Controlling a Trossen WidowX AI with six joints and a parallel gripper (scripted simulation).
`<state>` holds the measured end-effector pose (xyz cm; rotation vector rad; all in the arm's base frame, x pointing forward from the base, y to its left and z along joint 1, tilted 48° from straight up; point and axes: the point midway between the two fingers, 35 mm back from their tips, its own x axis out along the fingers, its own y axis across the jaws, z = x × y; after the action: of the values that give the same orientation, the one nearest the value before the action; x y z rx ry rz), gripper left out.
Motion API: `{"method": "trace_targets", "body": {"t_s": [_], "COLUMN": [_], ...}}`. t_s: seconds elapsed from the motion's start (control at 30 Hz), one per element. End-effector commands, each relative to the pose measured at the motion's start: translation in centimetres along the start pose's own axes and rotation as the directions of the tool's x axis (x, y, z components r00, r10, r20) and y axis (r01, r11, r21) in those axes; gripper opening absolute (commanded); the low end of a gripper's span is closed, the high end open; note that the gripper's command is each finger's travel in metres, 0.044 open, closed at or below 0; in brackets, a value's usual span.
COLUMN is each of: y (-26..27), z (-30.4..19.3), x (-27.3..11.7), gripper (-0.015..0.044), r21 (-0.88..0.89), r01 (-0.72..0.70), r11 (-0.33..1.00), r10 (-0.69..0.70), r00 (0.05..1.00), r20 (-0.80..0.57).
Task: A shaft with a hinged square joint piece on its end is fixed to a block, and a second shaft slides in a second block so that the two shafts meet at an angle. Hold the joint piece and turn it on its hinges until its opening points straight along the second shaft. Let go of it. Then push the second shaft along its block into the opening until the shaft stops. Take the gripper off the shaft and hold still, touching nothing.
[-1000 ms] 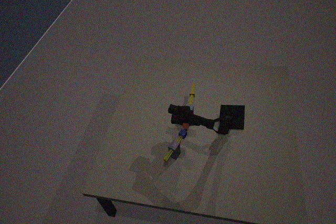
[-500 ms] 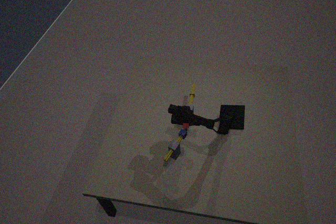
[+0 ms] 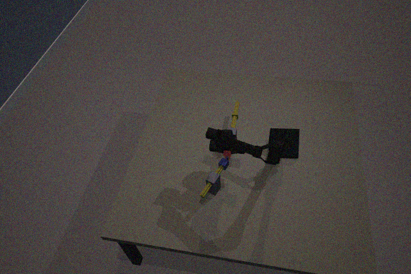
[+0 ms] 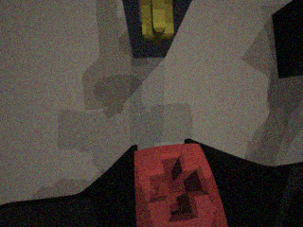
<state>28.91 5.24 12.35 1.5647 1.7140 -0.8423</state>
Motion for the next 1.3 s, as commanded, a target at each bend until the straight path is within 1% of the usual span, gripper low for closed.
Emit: {"method": "trace_targets", "body": {"t_s": [0.0, 0.03, 0.07, 0.23, 0.4, 0.43, 0.63, 0.93, 1.27], "y": [0.0, 0.0, 0.0, 0.0, 0.0, 0.0, 0.0, 0.0, 0.0], "z": [-0.1, 0.0, 0.0, 0.0, 0.0, 0.0, 0.0, 0.4, 0.7], "x": [0.0, 0.0, 0.0, 0.0, 0.0, 0.0, 0.1, 0.8, 1.5], "gripper": [0.0182, 0.0156, 0.0147, 0.0147, 0.0016, 0.0000, 0.0000, 0.0000, 0.0000], "r21": [0.004, 0.000, 0.000, 0.000, 0.000, 0.000, 0.000, 0.008, 0.011], "r01": [0.000, 0.000, 0.000, 0.000, 0.000, 0.000, 0.001, 0.004, 0.009], "r11": [1.000, 1.000, 1.000, 1.000, 1.000, 1.000, 1.000, 1.000, 1.000], "r10": [0.000, 0.000, 0.000, 0.000, 0.000, 0.000, -0.001, -0.003, -0.004], "r00": [1.000, 1.000, 1.000, 1.000, 1.000, 1.000, 1.000, 0.985, 0.943], "r20": [-0.004, 0.000, 0.000, 0.000, 0.000, 0.000, -0.013, -0.173, -0.333]}}
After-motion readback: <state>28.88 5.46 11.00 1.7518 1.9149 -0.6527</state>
